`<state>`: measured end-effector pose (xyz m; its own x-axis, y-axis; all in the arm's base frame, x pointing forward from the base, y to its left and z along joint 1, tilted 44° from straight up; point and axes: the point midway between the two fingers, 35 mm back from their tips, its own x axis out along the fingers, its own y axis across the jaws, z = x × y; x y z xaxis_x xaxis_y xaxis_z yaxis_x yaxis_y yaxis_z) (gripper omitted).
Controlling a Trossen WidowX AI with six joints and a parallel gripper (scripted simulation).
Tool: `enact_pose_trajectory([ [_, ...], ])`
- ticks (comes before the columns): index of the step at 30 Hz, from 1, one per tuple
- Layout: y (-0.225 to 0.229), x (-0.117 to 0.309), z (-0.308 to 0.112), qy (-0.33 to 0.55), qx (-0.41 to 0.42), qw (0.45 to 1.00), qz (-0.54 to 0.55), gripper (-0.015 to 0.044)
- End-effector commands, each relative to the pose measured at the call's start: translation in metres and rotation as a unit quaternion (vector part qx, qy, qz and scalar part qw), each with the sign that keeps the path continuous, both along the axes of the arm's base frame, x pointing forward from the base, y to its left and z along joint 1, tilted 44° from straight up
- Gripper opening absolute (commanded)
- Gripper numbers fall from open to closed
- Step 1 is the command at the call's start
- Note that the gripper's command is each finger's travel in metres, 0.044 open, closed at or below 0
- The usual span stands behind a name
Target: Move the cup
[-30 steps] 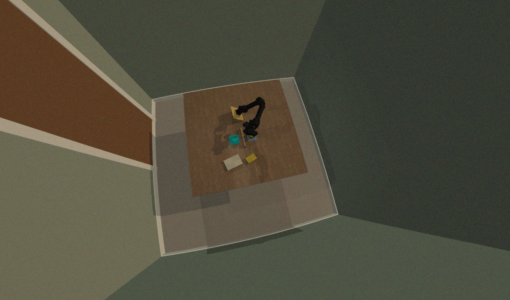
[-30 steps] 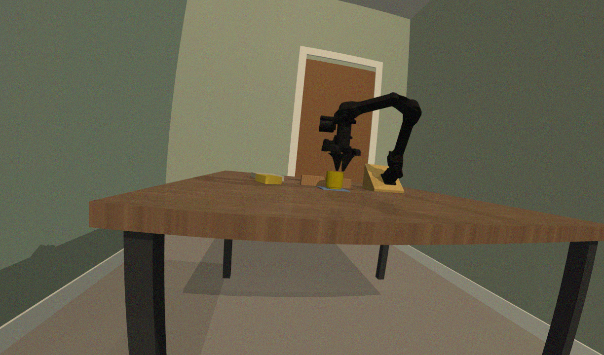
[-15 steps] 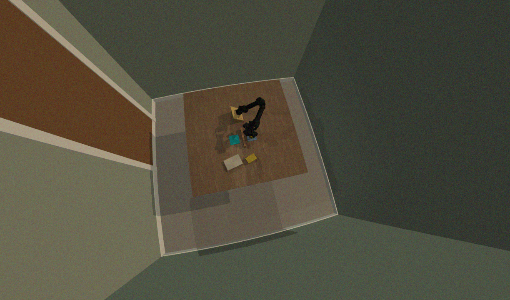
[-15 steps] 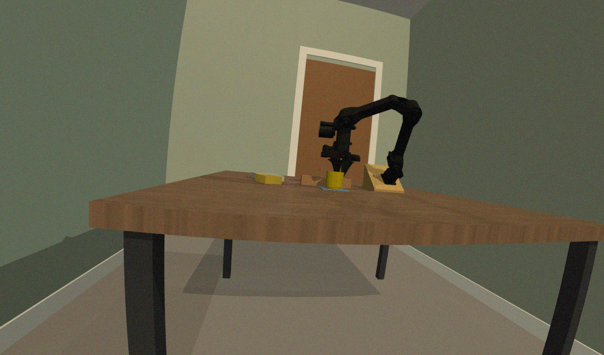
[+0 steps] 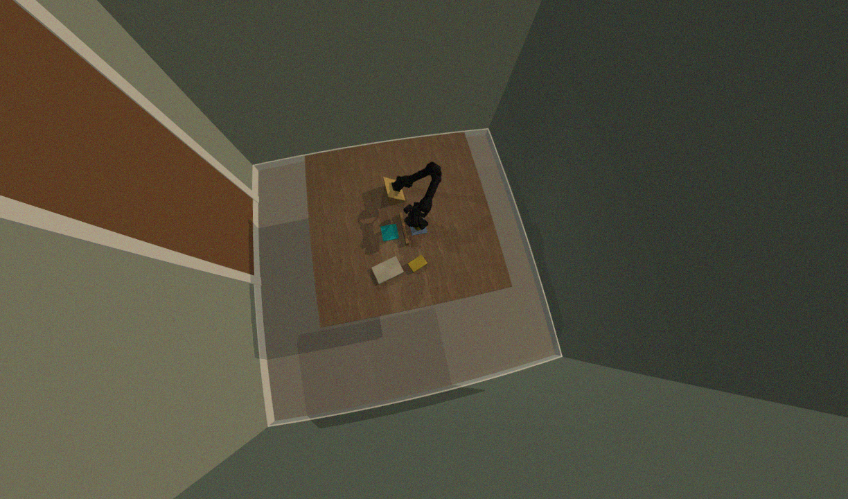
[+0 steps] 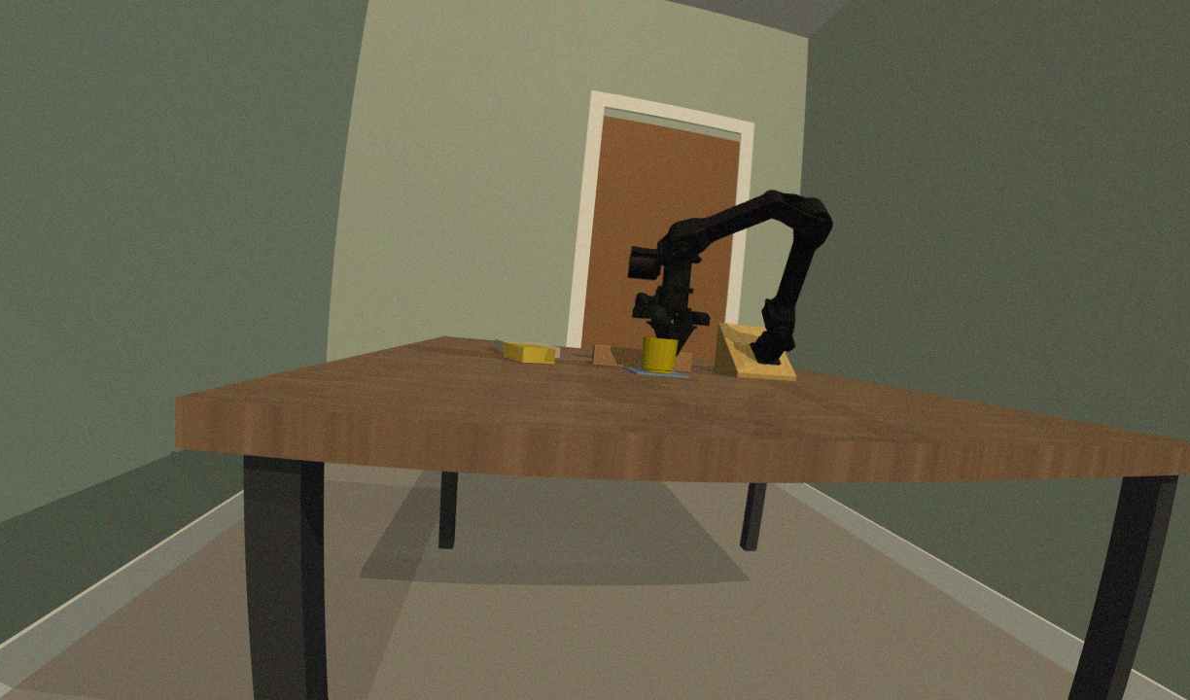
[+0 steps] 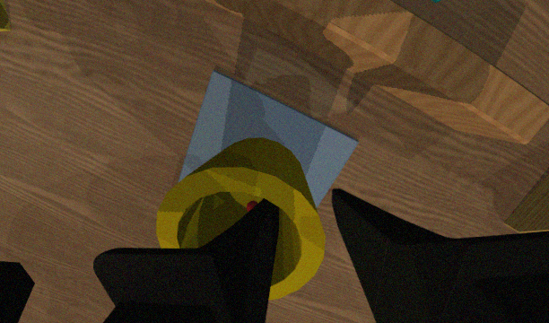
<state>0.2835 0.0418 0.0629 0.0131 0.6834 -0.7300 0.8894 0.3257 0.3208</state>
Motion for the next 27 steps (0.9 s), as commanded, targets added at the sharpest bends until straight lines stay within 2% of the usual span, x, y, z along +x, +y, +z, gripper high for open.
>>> enact_pose_trajectory([
  [1,0.0,0.0,0.0,0.0,0.0,1.0,0.0,0.0133],
  [20,0.0,0.0,0.0,0.0,0.0,1.0,0.0,0.0],
  [27,-0.01,0.001,0.01,0.0,-0.001,1.0,0.0,0.0],
])
